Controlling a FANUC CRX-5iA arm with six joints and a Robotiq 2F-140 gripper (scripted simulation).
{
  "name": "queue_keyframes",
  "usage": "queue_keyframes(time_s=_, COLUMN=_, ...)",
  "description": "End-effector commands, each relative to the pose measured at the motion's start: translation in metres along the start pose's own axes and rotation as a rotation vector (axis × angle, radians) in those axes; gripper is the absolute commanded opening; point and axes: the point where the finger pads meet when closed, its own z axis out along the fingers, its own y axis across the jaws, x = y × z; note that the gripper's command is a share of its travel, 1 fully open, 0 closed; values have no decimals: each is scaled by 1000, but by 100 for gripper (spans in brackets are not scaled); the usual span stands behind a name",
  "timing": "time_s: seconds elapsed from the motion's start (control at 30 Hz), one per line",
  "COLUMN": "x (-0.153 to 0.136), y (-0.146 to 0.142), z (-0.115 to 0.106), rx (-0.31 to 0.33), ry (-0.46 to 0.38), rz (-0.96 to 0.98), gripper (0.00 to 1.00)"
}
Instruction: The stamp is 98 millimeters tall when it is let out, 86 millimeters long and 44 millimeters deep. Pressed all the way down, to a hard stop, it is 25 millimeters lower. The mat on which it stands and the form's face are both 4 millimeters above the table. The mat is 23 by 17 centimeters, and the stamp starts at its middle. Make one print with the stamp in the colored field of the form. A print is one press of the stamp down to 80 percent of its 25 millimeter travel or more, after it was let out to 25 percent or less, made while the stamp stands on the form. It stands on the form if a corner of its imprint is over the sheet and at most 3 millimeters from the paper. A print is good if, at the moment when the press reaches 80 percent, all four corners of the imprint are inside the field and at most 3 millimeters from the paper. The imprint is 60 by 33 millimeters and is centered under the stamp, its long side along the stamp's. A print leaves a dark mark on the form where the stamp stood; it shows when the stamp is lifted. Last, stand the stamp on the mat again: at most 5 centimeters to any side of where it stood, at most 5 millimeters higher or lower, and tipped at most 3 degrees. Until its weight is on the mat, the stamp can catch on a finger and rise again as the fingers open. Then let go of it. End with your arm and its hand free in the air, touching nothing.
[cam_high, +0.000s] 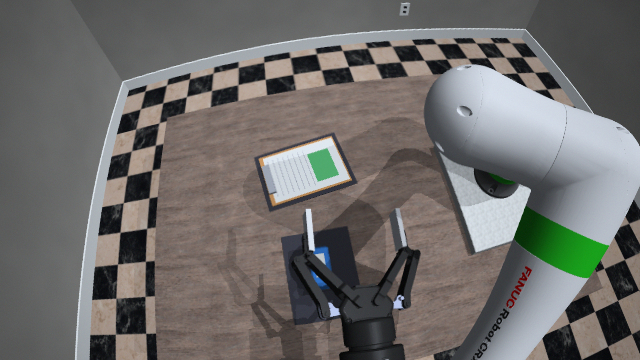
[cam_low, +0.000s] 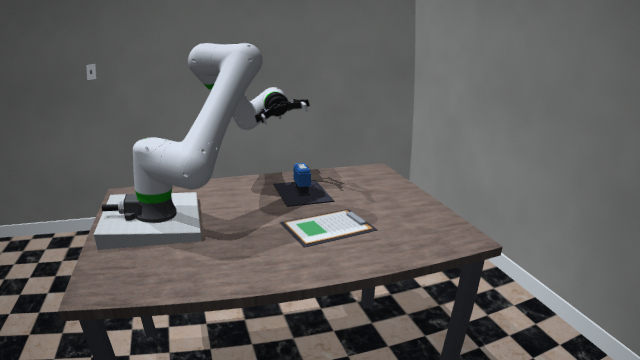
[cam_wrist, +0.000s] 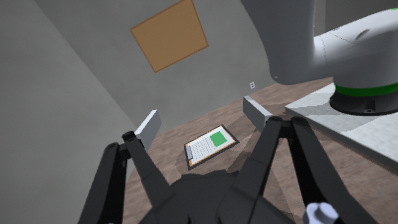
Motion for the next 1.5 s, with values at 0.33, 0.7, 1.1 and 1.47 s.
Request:
queue_keyframes(time_s=0.33, x=0, y=0, z=0, rx=0, ry=0, rz=0, gripper=100)
queue_keyframes(time_s=0.7, x=-21, y=-4, z=-3, rx=-22, ry=-223, rz=-32, gripper=100)
queue_keyframes(time_s=1.1, x=-73, y=-13, z=-11, rx=-85, ry=-788, rz=-115, gripper=100)
queue_keyframes(time_s=1.47, x=-132, y=-25, z=-20, rx=-152, ry=-1436, rz=-204, gripper=100)
